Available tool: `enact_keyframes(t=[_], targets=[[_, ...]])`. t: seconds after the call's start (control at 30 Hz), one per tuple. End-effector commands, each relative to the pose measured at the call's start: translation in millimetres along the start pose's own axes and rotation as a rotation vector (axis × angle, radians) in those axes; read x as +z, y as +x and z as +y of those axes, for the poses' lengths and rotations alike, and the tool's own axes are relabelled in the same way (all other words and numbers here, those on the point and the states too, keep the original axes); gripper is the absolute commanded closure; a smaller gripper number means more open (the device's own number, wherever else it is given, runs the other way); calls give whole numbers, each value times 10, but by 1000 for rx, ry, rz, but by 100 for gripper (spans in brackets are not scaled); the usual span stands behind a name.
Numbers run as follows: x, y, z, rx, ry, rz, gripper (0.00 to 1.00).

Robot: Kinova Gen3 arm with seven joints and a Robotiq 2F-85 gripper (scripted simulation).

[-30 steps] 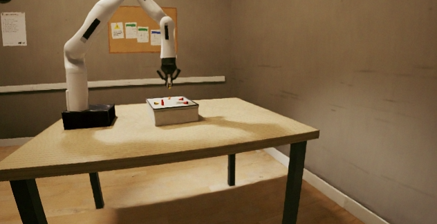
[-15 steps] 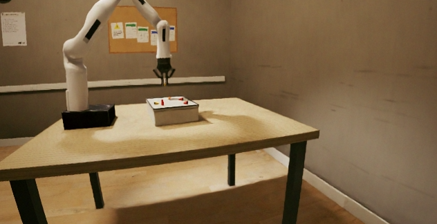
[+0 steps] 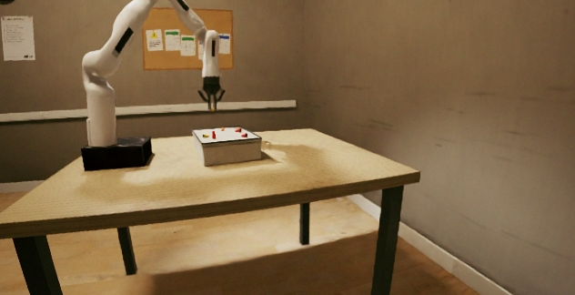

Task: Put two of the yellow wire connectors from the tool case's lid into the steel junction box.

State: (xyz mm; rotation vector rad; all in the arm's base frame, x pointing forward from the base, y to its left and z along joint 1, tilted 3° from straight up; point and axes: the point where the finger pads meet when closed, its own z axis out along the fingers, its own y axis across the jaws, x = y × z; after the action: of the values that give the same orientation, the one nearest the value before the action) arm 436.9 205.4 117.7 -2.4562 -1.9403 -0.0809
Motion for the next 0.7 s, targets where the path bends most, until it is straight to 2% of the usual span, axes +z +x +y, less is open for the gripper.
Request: enact_keyframes(t=[0.0, 0.3, 0.67], targets=[[13, 135, -45, -23, -1, -2, 82], [14, 358, -111, -23, -1, -2, 82], [14, 398, -123, -23, -1, -2, 82]])
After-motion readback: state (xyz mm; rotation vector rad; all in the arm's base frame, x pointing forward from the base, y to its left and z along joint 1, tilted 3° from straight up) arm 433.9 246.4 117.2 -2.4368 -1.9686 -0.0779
